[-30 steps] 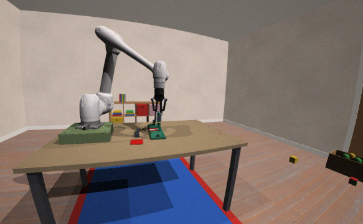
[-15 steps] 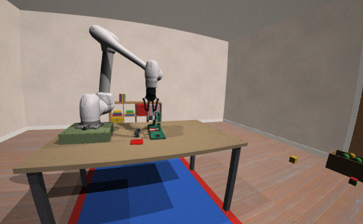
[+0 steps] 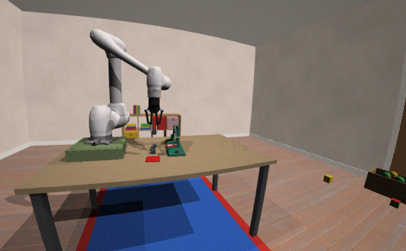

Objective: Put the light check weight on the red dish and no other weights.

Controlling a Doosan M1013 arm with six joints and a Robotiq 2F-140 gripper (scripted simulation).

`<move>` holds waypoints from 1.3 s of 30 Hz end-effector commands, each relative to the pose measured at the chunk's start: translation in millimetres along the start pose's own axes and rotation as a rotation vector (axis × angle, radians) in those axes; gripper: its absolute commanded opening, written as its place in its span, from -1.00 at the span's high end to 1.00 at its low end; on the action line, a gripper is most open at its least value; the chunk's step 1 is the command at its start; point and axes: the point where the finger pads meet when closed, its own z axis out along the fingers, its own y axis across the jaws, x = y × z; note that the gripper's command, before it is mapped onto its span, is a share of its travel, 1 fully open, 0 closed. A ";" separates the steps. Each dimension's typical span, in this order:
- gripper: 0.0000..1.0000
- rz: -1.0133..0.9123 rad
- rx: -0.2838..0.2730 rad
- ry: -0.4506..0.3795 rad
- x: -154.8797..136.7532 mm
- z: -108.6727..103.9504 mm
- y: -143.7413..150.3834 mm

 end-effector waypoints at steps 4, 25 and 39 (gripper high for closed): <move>0.51 -0.003 0.004 0.001 0.0 0.8 4.5; 0.51 -0.004 0.003 0.001 -233.6 76.7 -2.6; 0.51 -0.004 0.004 0.000 -279.2 91.5 13.6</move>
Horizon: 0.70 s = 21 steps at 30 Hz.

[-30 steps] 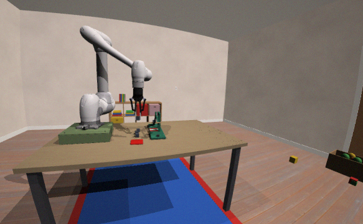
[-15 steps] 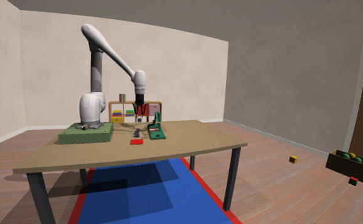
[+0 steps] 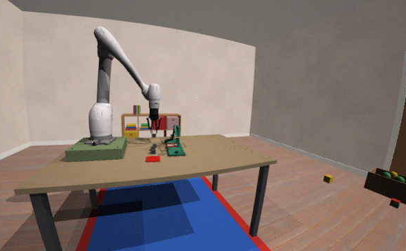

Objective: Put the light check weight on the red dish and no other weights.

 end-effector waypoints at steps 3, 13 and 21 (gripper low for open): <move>0.51 0.001 0.004 0.002 -1.9 1.9 -0.3; 0.51 0.001 0.004 0.002 -1.9 4.5 -0.4; 0.51 0.002 0.004 0.003 -1.8 22.7 -1.0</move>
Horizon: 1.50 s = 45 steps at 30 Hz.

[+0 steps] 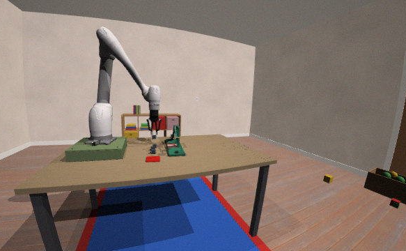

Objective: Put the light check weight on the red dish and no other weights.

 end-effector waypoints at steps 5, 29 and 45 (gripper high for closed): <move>0.51 0.001 0.003 0.001 -0.1 26.1 -0.5; 0.51 0.001 0.003 0.001 0.0 54.2 -1.4; 0.51 0.001 0.003 0.001 0.0 54.2 -1.4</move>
